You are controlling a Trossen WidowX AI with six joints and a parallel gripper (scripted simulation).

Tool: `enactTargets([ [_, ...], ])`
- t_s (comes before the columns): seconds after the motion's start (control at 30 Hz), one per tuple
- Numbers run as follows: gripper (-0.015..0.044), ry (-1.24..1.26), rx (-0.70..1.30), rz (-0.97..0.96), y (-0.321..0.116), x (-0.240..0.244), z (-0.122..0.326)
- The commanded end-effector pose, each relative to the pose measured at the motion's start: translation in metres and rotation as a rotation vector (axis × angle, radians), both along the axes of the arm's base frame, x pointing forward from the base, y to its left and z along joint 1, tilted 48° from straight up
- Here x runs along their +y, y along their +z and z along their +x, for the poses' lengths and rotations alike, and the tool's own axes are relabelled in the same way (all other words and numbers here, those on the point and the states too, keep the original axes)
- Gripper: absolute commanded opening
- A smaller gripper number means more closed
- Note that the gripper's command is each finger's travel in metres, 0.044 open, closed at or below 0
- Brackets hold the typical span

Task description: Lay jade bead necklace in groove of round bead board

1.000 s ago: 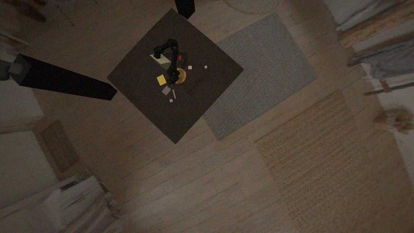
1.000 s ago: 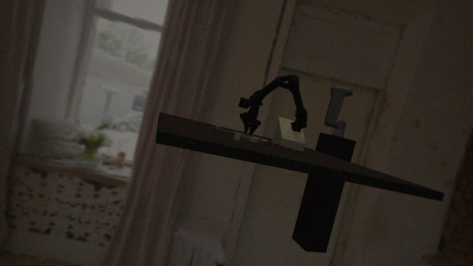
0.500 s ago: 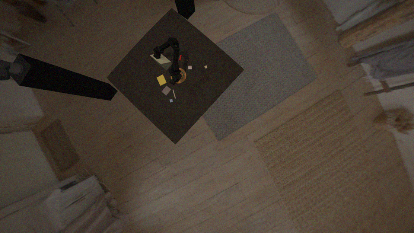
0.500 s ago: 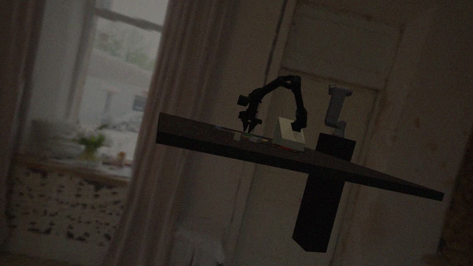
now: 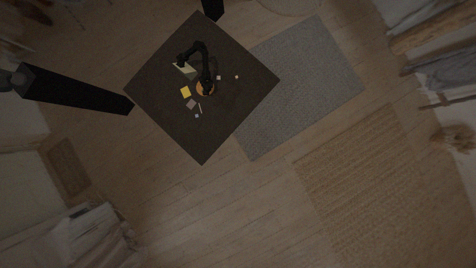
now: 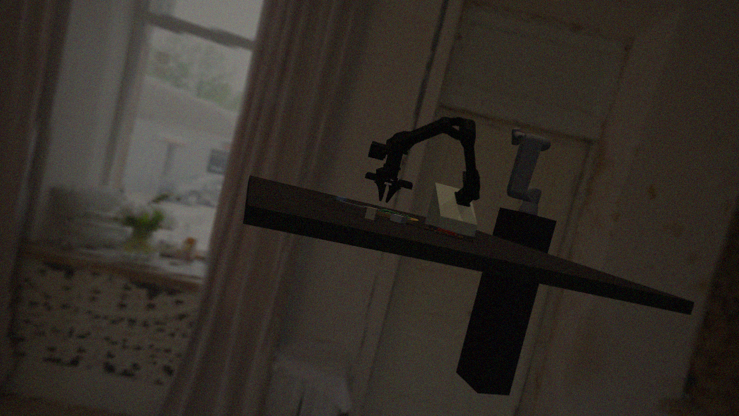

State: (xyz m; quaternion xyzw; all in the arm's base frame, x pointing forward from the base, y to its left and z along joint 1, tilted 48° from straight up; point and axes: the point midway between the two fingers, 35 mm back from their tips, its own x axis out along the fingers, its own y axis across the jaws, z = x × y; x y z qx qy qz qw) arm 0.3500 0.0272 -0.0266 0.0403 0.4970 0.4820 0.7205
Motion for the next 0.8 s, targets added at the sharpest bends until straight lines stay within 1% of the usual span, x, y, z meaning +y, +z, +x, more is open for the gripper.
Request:
enactTargets([
  [0.0,0.012,0.01,-0.013,0.003,-0.004,0.008,0.002],
  [0.2,0.012,0.009,-0.024,-0.003,-0.003,0.006,0.004],
  [0.77,0.012,0.01,-0.015,0.003,-0.02,0.025,0.003],
])
